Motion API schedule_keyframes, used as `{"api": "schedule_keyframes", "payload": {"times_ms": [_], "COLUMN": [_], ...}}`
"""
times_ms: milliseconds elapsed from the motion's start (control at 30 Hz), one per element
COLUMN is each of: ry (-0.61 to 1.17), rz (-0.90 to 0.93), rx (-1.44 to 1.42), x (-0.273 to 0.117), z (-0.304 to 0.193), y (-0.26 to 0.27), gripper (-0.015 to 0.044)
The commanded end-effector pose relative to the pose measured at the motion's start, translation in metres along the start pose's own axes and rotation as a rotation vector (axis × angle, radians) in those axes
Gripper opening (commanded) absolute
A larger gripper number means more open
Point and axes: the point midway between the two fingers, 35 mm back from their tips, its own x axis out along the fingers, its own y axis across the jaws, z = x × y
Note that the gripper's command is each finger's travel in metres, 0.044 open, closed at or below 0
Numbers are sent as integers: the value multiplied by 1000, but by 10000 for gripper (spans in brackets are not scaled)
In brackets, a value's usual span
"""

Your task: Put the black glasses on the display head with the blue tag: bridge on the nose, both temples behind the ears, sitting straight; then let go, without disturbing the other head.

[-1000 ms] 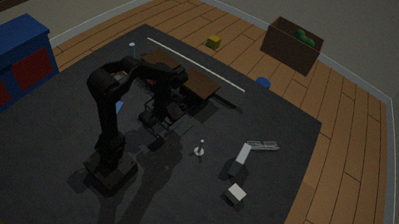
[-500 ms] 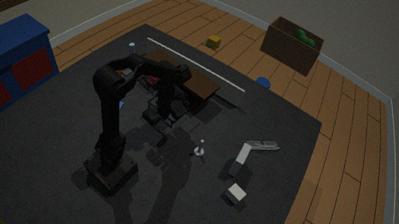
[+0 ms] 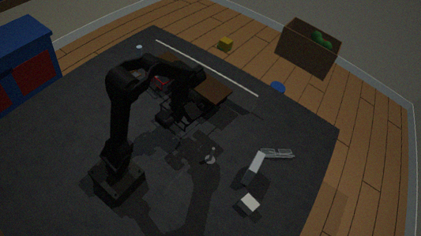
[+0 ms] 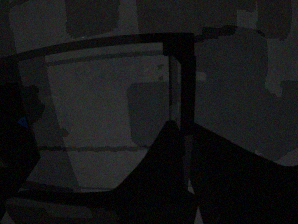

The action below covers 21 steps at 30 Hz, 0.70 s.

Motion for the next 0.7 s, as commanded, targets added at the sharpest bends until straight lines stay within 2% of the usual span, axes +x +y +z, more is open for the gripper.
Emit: {"api": "schedule_keyframes", "payload": {"times_ms": [0,667], "ry": [-4,-4], "rz": [-5,-3], "rx": [-4,-3], "x": [1,1], "z": [1,1], "y": [5,34], "gripper": [0,0]}}
